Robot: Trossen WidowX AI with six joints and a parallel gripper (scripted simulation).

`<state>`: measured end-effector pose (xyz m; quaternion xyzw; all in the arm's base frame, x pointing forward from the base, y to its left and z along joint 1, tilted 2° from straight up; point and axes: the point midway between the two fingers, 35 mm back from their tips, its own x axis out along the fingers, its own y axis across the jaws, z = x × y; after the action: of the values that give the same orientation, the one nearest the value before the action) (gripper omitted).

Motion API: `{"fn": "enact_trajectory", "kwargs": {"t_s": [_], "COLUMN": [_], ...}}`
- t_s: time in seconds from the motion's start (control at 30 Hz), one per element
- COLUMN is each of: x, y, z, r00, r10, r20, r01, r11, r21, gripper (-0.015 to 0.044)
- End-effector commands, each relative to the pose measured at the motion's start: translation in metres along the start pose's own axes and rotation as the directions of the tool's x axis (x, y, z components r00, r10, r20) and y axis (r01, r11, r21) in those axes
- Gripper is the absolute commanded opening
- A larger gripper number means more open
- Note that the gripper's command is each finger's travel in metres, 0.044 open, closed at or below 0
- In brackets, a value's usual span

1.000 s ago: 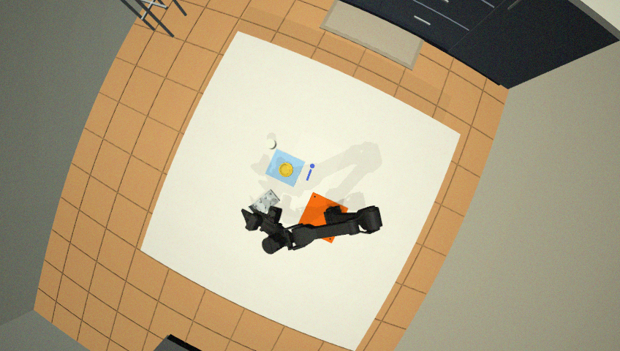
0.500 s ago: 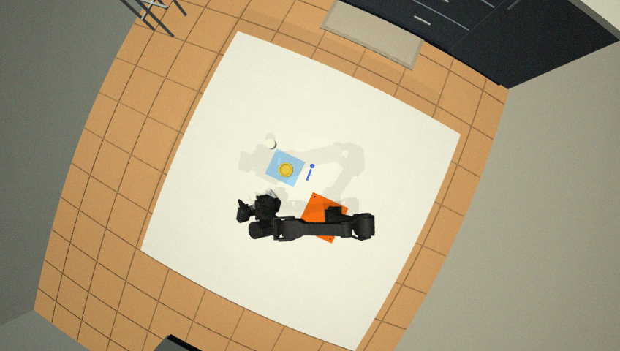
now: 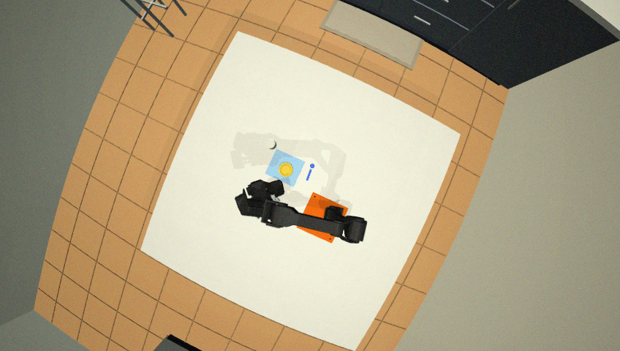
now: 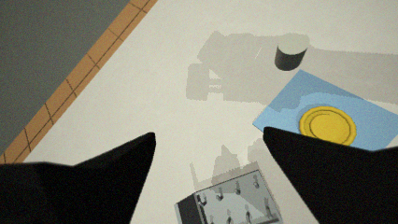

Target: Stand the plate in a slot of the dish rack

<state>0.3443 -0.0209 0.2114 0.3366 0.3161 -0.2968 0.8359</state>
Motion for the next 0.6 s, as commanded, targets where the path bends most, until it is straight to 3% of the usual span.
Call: {"fn": "enact_trajectory", "kwargs": {"t_s": [0.0,0.3,0.57], "x": [0.004,0.007,0.001], "y": [-0.011,-0.042,-0.072], "z": [0.008,0.026,0.041], "r00": [0.997,0.961,0.892], "r10": [-0.051,-0.162,-0.218], "r20": [-0.061,-0.226,-0.397], "r01": [0.044,0.086,0.014], "r11": [0.994,0.946,0.89], "r21": [-0.1,-0.314,-0.456], "gripper": [0.04,0.04,0.04]}}
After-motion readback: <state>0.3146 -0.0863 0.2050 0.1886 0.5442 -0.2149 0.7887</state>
